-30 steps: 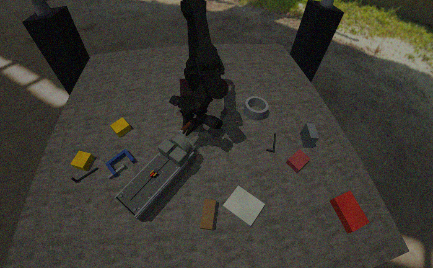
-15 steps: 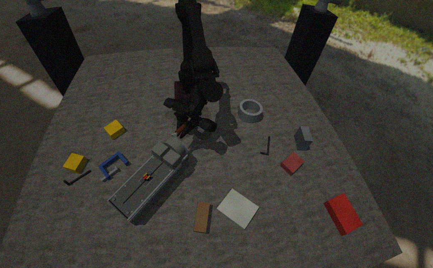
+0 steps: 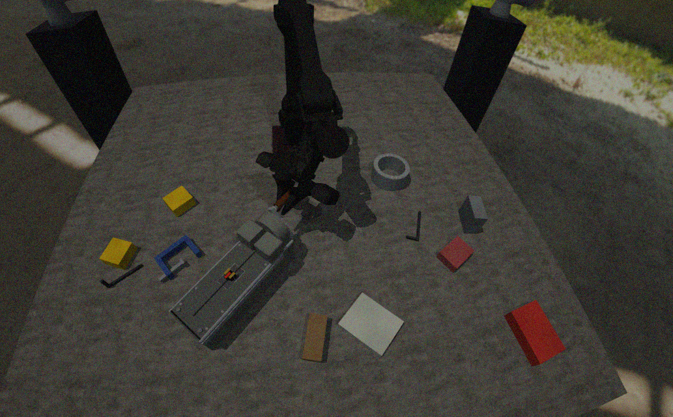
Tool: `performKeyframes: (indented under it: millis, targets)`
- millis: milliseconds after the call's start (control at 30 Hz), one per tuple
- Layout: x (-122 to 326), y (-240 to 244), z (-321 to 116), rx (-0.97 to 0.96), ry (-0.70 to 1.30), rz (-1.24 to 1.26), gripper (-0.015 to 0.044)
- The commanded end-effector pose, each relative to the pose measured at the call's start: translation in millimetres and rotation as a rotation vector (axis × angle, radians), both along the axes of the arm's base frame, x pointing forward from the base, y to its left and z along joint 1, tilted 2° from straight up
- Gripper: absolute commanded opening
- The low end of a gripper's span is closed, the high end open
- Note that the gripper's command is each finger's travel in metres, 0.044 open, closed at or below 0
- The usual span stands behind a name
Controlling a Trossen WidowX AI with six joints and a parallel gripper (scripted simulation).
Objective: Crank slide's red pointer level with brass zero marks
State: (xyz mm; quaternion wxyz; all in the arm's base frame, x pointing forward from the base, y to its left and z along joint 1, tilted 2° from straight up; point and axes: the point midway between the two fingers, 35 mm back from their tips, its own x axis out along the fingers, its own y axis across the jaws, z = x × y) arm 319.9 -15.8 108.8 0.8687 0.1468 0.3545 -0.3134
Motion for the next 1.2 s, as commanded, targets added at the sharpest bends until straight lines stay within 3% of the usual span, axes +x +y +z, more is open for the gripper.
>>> performKeyframes:
  millis: [0,1167]
  targets:
    - [4.6,6.0,5.5,0.009,-0.018,0.012,0.0]
    - [6.6,8.4,5.4,0.009,-0.018,0.012,0.0]
